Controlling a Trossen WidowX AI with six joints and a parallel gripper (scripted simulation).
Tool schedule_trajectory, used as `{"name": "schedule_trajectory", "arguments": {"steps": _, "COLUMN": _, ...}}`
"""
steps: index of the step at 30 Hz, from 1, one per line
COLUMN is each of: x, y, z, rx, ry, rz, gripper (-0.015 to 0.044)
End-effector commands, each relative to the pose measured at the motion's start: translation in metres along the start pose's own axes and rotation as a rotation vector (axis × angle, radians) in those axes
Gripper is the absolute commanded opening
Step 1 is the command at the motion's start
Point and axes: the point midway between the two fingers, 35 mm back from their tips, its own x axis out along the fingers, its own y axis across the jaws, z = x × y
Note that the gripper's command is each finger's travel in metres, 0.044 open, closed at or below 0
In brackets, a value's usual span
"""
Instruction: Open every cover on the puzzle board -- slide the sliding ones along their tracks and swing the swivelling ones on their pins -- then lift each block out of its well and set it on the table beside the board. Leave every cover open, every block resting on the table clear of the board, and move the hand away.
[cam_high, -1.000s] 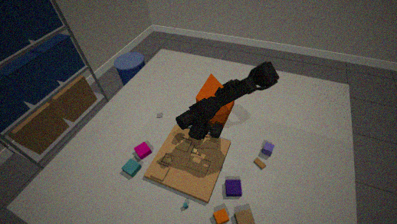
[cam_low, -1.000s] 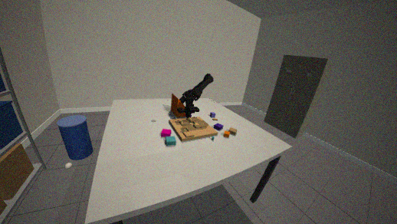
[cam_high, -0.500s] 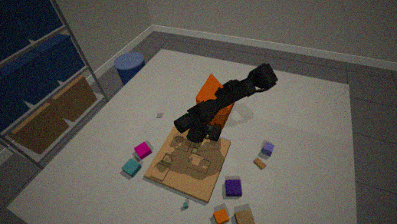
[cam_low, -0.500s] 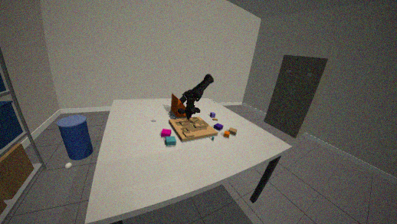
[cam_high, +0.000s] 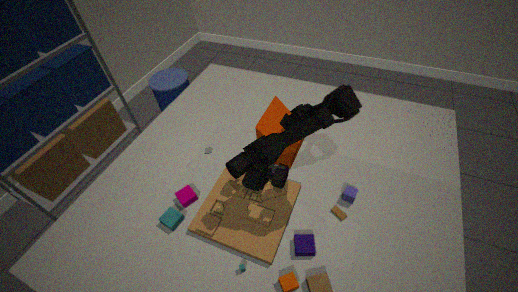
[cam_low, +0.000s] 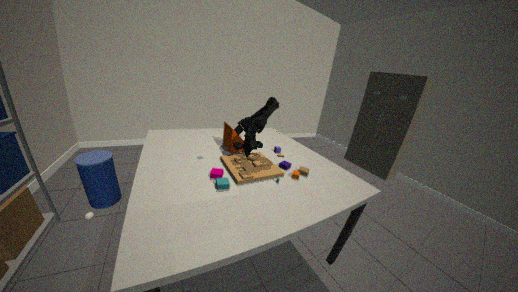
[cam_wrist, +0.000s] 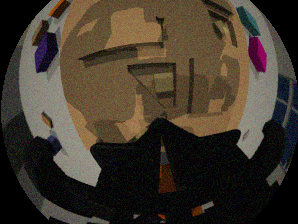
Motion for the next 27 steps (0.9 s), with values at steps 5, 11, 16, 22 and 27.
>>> {"name": "schedule_trajectory", "arguments": {"steps": 5, "x": 0.000, "y": 0.003, "z": 0.008, "rx": 0.000, "ry": -0.003, "rz": 0.004, "gripper": 0.0000}}
{"name": "schedule_trajectory", "arguments": {"steps": 11, "x": 0.000, "y": 0.006, "z": 0.014, "rx": 0.000, "ry": -0.004, "rz": 0.004, "gripper": 0.0000}}
{"name": "schedule_trajectory", "arguments": {"steps": 16, "x": 0.000, "y": 0.009, "z": 0.020, "rx": -0.001, "ry": -0.004, "rz": 0.005, "gripper": 0.0000}}
{"name": "schedule_trajectory", "arguments": {"steps": 22, "x": 0.000, "y": 0.013, "z": 0.026, "rx": -0.001, "ry": -0.004, "rz": 0.005, "gripper": 0.0000}}
{"name": "schedule_trajectory", "arguments": {"steps": 27, "x": 0.000, "y": 0.015, "z": 0.029, "rx": -0.001, "ry": -0.004, "rz": 0.005, "gripper": 0.0000}}
